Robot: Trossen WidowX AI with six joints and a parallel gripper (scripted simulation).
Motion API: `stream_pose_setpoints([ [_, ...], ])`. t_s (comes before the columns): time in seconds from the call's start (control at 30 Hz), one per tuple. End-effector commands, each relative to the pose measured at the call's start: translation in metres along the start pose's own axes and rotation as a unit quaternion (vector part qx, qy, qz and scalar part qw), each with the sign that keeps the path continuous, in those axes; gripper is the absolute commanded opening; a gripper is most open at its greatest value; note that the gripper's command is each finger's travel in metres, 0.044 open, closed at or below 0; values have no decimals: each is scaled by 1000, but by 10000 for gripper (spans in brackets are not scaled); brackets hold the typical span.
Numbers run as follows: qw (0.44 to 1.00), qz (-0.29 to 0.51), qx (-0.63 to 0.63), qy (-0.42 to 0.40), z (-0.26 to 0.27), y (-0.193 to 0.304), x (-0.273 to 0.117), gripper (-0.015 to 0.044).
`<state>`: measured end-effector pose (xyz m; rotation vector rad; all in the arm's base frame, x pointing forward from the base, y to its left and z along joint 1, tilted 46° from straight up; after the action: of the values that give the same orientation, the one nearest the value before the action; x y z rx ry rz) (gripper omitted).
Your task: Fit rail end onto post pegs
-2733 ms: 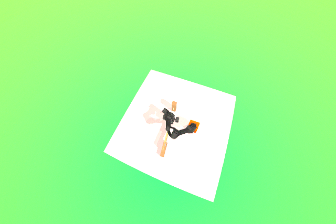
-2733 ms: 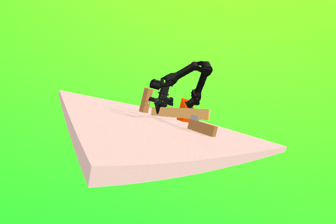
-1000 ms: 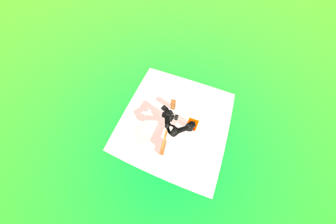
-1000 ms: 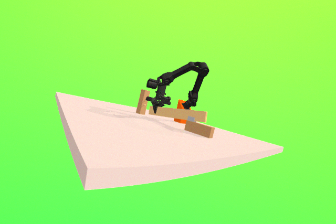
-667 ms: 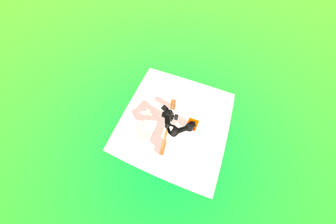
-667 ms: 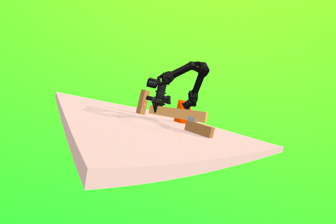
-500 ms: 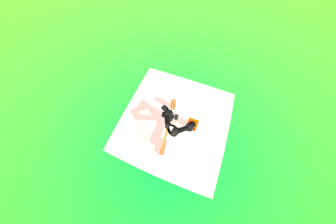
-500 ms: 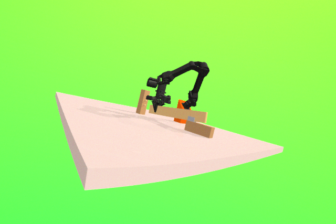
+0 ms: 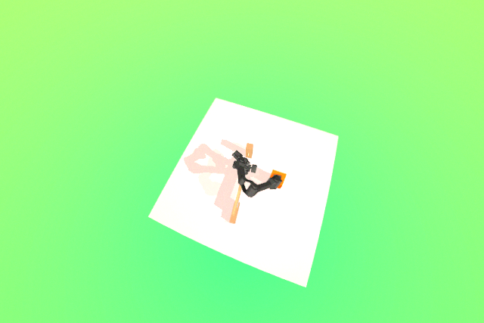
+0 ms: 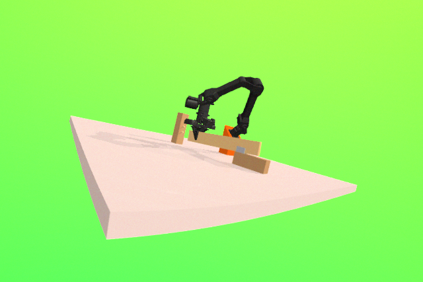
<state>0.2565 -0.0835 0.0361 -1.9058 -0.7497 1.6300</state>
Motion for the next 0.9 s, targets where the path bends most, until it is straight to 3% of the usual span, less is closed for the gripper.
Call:
stream_pose_setpoints([
  [0.0, 1000, 2, -1, 9, -2, 0, -7, 0],
  [0.87, 1000, 2, -1, 9, -2, 0, -20, 0],
])
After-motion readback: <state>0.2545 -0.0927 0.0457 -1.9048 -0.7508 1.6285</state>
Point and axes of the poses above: the point midway between the two fingers, 35 mm back from their tips, its own x axis out along the fingers, its own z axis across the jaws, y = z × x, the point moved 9 cm from there along -x, back along the fingers, and after that the axes turned 4 degrees about -x, right-handed, at the moved point
